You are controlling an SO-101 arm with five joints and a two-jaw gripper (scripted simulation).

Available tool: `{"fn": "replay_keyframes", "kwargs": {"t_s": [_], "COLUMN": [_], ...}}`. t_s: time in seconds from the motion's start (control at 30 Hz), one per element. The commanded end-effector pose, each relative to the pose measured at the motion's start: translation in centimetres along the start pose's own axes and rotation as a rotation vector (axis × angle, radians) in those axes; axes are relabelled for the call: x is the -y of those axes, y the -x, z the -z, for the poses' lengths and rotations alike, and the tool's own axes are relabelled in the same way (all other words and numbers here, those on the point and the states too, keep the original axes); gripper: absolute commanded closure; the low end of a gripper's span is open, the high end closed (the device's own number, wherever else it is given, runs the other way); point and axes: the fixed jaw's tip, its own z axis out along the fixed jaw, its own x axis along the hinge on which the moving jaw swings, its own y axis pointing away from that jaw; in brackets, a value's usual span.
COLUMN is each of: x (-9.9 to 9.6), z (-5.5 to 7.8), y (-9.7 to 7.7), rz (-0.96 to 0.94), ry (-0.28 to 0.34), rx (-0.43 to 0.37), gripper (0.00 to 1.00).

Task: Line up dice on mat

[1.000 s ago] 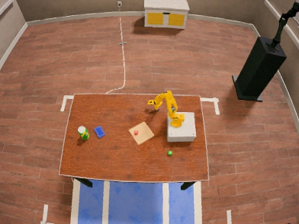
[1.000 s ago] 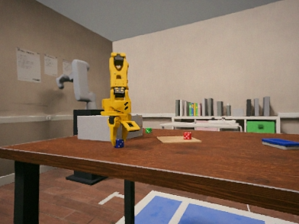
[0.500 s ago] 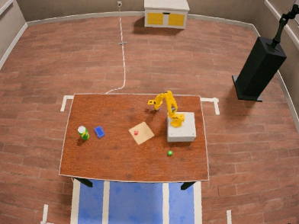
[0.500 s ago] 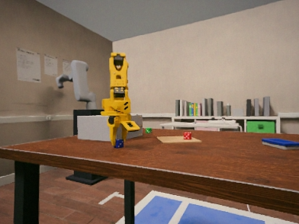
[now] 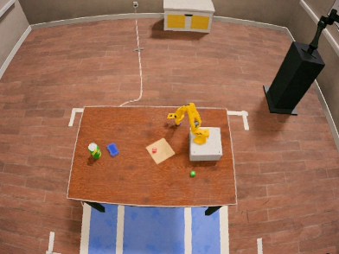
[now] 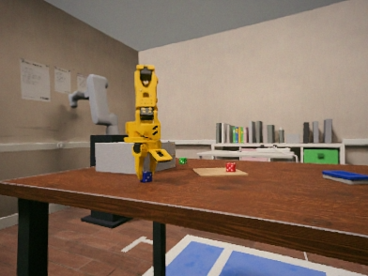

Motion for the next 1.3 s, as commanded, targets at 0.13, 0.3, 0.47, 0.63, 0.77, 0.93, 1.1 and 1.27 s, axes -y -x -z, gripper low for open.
{"fn": "replay_keyframes", "kwargs": {"t_s": [0.13, 0.3, 0.47, 0.63, 0.77, 0.93, 1.1, 1.27], "x": [0.0, 0.1, 0.1, 0.1, 0.1, 0.1, 0.1, -0.2], "z": [0.3, 1.4, 2.3, 3.8, 4.5, 4.8, 4.8, 4.8], "y": [-0.2, -0.1, -0.1, -0.1, -0.1, -0.2, -0.2, 0.0], "rz": [0.001, 0.001, 0.001, 0.001, 0.001, 0.001, 0.001, 0.017], "ry": [0.010, 0.010, 0.010, 0.010, 0.010, 0.010, 0.010, 0.010], "rx": [-0.015, -0.015, -0.015, -0.015, -0.015, -0.015, -0.015, -0.015], "gripper": [1.00, 1.00, 1.00, 1.00, 1.00, 1.00, 1.00, 1.00]}}
